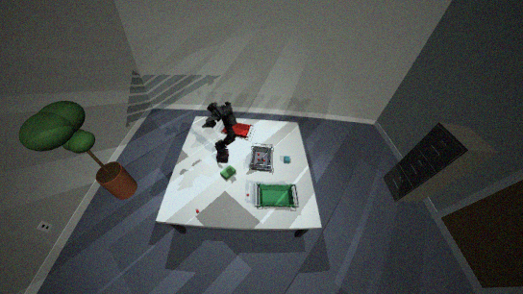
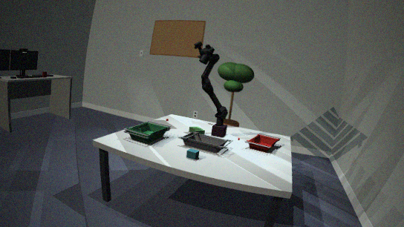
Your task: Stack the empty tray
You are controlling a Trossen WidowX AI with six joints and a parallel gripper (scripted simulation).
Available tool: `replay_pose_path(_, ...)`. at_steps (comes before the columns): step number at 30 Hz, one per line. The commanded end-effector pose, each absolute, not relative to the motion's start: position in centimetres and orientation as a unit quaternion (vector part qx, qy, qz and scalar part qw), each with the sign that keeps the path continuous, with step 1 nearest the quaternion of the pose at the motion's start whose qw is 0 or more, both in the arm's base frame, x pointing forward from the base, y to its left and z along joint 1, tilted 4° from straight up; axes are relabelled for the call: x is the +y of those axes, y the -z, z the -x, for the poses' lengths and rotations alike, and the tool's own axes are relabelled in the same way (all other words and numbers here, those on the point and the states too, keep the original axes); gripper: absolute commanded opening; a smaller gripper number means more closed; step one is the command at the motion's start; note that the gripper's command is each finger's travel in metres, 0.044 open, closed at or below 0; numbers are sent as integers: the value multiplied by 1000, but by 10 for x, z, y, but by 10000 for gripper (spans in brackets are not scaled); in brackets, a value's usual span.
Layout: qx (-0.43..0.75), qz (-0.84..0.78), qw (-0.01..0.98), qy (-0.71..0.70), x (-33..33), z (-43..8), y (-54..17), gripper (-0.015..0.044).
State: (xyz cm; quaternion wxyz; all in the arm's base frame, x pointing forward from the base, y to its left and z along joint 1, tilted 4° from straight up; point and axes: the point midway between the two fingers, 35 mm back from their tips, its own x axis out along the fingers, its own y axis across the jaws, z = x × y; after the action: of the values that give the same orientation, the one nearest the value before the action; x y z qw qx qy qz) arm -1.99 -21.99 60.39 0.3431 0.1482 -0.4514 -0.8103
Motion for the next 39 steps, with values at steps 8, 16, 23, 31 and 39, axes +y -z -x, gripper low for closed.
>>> replay_pose_path(8,-451,-148,343,810,-220,20,-604,190)
replay_pose_path(16,-451,-148,343,810,-220,20,-604,82)
replay_pose_path(23,-451,-148,343,810,-220,20,-604,82)
replay_pose_path(31,-451,-148,343,810,-220,20,-604,82)
replay_pose_path(39,-451,-148,343,810,-220,20,-604,82)
